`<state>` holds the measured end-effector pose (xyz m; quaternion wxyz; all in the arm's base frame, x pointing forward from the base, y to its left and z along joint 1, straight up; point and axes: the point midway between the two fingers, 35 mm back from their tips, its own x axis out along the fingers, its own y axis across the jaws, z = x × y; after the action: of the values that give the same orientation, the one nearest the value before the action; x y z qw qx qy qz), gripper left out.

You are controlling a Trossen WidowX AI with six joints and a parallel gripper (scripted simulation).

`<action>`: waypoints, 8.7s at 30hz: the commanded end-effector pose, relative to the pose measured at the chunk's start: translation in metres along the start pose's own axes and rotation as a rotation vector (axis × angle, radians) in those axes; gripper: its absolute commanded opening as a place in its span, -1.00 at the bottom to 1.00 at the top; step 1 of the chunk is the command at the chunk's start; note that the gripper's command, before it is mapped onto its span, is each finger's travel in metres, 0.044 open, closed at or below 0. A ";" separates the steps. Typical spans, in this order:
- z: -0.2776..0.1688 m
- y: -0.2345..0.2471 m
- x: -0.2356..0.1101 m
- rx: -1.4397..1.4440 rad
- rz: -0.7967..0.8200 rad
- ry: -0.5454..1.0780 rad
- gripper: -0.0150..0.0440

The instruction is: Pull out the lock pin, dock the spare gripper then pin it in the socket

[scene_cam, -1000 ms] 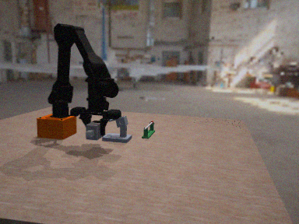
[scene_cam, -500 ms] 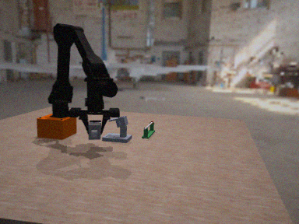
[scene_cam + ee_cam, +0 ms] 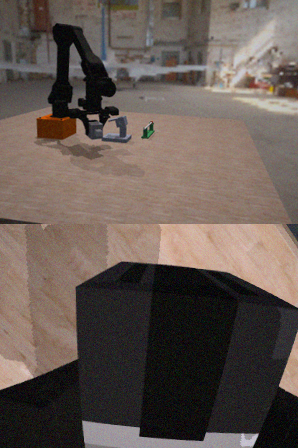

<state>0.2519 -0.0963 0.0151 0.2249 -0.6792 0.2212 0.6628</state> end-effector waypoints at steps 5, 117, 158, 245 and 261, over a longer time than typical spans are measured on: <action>0.001 0.002 -0.002 -0.164 0.003 0.007 -0.49; 0.008 0.003 -0.067 -0.196 -0.024 0.401 1.00; 0.002 0.000 -0.003 -0.177 -0.070 0.782 1.00; -0.010 -0.004 -0.003 -0.177 -0.070 0.783 -0.49; -0.007 -0.003 -0.037 -0.177 -0.070 0.783 -0.49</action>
<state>0.2546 -0.0959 0.0371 0.0869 -0.8991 0.2069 0.3758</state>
